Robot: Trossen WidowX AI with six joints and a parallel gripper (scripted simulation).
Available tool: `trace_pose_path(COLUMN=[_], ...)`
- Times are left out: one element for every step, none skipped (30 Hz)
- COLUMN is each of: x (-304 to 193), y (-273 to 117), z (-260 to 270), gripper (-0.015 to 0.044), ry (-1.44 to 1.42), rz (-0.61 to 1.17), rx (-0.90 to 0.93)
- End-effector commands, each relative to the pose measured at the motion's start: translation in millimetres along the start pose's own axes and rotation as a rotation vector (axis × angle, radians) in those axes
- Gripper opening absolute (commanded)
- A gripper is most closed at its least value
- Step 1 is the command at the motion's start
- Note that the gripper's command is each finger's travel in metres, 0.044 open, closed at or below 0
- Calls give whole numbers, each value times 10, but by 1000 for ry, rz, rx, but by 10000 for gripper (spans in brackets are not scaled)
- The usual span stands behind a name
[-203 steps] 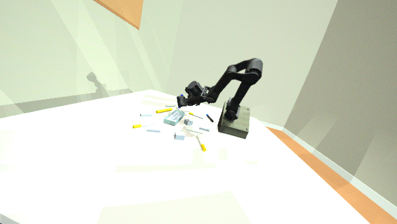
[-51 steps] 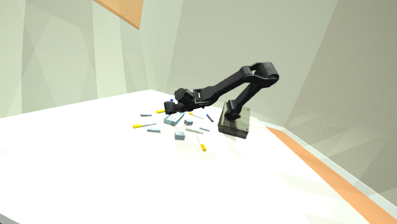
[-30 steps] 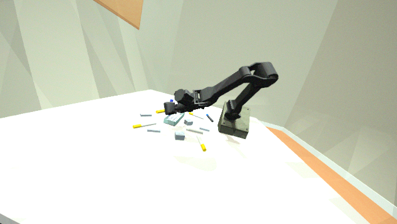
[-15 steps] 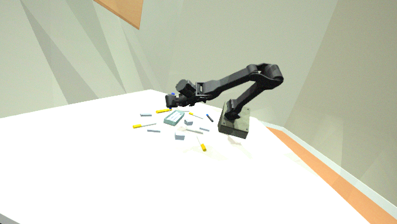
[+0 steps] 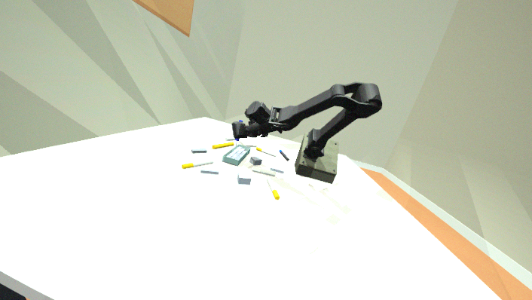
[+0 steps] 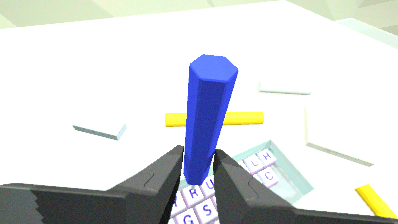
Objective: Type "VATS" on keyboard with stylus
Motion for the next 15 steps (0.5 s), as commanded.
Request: trace_pose_path(x=[13, 21, 28, 34, 39, 43, 46, 49, 51, 51, 51, 51, 51, 51, 45], y=[40, 46, 50, 54, 56, 57, 56, 54, 52, 47, 43, 40, 39, 39, 42], z=[-188, -241, -293, -346, -397, -449, -500, -551, -601, -650, -690, -715, -723, -723, -723], gripper=[0, 0, 0, 0, 0, 0, 0, 0, 0, 0, 0, 0, 0, 0, 0], ry=[-5, -5, -6, -6, -7, -7, -7, -8, -8, -9, -9, -9, -9, -9, -9], rz=[9, 9, 9, 9, 9, 9, 8, 8, 7, 7, 6, 5, 5, 5, 5], rx=[-4, -4, -4, -3, -2, -2, -1, 0, 1, 3, 4, 4, 5, 5, 5])
Point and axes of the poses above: the point midway between the two fingers, 35 mm back from their tips, its own y axis out along the fingers, its own z axis across the jaws, x = y × z, the point moved 3 cm from there along -y, back along the fingers, and after that the axes turned 2 degrees about y, right-handed, at the moved point
